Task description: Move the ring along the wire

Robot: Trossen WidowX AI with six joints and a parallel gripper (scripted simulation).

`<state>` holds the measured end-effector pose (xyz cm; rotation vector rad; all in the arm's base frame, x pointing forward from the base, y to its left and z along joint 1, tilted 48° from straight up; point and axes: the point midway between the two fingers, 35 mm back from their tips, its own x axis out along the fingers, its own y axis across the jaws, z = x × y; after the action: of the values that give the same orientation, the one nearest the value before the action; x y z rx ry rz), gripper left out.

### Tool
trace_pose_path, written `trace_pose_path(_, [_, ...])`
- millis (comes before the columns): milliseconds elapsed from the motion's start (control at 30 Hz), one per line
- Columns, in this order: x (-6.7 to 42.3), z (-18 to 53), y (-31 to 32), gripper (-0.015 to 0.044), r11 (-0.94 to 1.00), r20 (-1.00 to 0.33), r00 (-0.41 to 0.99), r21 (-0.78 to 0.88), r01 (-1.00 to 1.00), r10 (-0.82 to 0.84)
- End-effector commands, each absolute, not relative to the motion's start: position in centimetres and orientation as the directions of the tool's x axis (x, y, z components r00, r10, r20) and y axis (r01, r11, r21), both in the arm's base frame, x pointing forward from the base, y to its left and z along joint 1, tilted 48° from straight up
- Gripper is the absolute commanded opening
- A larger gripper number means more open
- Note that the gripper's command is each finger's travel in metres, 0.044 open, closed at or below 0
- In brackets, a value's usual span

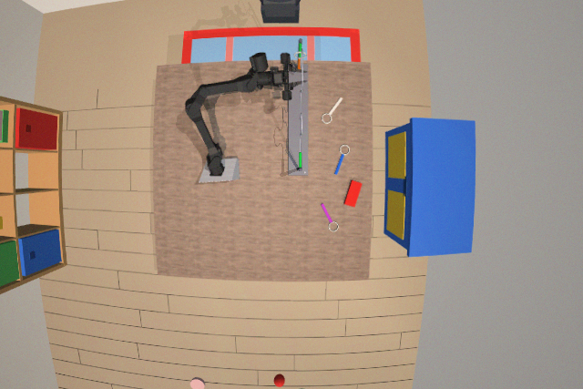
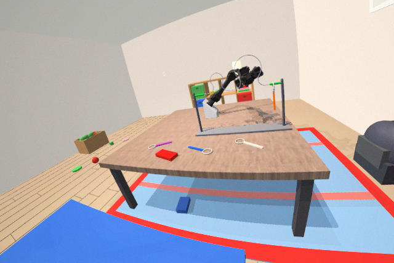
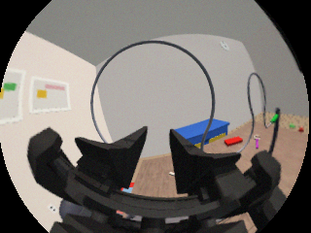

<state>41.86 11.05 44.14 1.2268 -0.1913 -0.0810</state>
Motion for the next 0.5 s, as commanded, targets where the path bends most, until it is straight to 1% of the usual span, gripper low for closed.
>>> trace_pose_path(0, [42.1, 42.9, 13.7, 0.016, 0.337, 0.088, 0.988, 0.941, -0.041, -0.124])
trace_pose_path(200, [41.5, 41.6, 19.1, 0.016, 0.376, 0.054, 0.996, 0.926, -0.026, -0.065])
trace_pose_path(467, [39.3, 40.5, 25.3, 0.016, 0.447, 0.018, 0.999, 0.895, -0.004, -0.027])
